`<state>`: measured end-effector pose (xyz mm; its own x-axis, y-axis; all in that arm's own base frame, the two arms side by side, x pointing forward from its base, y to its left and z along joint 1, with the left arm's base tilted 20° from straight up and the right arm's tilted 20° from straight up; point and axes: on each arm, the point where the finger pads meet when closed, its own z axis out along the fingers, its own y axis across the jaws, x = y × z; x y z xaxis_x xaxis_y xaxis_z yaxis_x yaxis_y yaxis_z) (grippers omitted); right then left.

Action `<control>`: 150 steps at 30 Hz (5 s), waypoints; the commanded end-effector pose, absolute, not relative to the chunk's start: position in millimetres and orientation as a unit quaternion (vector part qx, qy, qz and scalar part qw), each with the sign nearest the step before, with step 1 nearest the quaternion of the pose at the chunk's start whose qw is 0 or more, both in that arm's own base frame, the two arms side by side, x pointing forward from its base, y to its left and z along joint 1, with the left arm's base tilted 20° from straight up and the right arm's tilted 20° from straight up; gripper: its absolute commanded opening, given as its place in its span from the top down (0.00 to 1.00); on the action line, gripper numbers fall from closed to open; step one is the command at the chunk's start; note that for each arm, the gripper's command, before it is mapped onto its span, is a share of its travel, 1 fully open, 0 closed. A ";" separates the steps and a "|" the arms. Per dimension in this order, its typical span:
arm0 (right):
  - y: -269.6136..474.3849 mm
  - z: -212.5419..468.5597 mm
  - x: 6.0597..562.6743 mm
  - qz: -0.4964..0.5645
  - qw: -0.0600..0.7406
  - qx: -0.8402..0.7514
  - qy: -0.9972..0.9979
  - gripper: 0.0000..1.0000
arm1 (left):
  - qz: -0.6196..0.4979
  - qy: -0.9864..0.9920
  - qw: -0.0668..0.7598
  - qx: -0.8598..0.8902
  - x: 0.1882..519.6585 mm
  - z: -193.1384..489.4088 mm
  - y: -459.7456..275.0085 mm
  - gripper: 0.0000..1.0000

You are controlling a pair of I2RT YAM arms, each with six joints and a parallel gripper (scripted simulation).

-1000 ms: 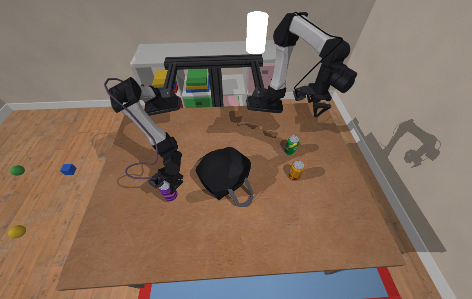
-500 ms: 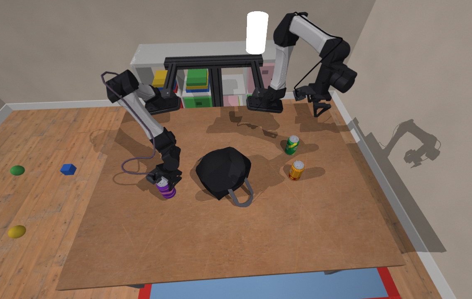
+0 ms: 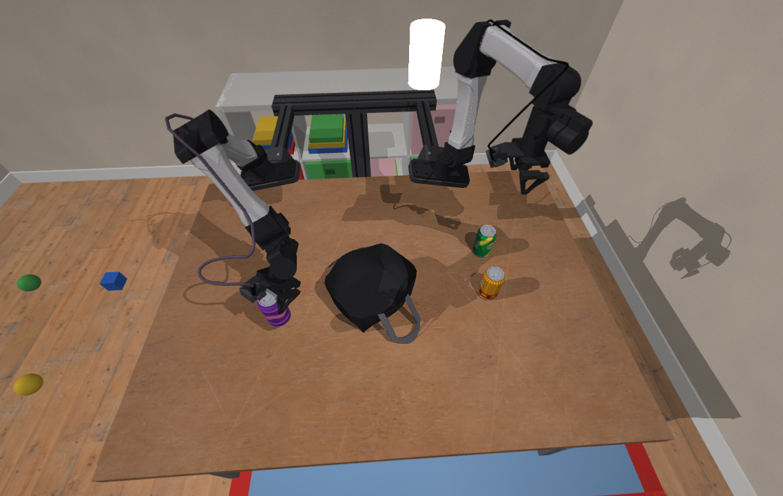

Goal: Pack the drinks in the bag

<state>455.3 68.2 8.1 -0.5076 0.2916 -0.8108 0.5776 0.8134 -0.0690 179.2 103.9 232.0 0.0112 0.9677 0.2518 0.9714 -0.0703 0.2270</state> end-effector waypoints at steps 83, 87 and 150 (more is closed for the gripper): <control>155.3 63.9 447.1 -0.131 0.486 0.296 0.812 0.30 | -0.198 -0.682 -0.010 -0.704 183.0 241.1 104.0 0.00; 154.6 55.7 436.9 -0.139 0.480 0.283 0.819 0.30 | -0.198 -0.682 -0.010 -0.704 183.0 241.1 104.0 0.00; 249.0 5.6 400.7 -0.162 0.464 0.252 0.834 0.30 | -0.198 -0.682 -0.010 -0.704 183.0 241.1 104.0 0.00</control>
